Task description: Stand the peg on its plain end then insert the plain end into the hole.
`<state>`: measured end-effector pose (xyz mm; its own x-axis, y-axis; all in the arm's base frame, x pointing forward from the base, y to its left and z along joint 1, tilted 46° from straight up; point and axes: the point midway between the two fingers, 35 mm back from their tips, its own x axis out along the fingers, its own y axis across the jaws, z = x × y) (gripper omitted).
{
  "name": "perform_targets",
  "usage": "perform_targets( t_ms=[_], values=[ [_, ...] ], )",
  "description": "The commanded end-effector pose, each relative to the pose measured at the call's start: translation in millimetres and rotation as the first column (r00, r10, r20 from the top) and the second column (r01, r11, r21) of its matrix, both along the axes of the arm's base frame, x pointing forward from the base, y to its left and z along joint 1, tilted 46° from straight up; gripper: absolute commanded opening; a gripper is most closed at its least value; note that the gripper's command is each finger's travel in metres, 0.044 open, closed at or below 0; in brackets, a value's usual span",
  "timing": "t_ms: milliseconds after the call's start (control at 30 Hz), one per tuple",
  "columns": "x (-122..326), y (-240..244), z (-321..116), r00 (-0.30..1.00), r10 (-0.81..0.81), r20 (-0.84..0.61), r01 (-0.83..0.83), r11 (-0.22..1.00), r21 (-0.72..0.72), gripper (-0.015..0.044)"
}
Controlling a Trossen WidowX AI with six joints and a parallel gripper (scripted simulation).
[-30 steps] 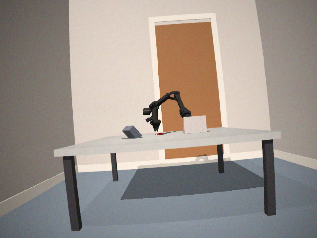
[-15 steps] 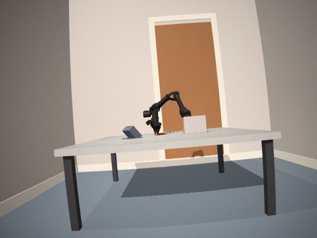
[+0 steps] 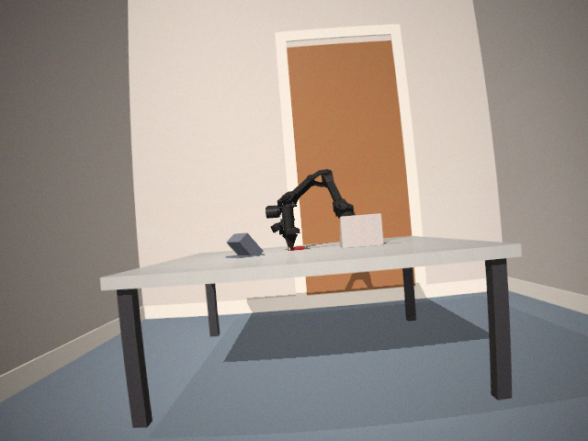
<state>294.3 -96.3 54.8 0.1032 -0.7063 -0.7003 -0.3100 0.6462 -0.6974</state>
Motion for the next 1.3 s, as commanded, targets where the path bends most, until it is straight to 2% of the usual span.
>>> perform_targets(
  t_ms=[0,233,533,1267],
  values=[
    [0.0,-0.6,-0.1,1.0,0.001,-0.002,-0.001,1.0,-0.004,0.011],
    [0.0,-0.6,-0.1,1.0,0.001,-0.002,-0.001,1.0,-0.004,0.011],
    [0.0,-0.6,-0.1,1.0,0.001,-0.002,-0.001,1.0,-0.004,0.005],
    [-6.1,4.8,7.0,0.991,0.095,0.09,-0.098,0.994,0.038,0.0049]
  ],
)
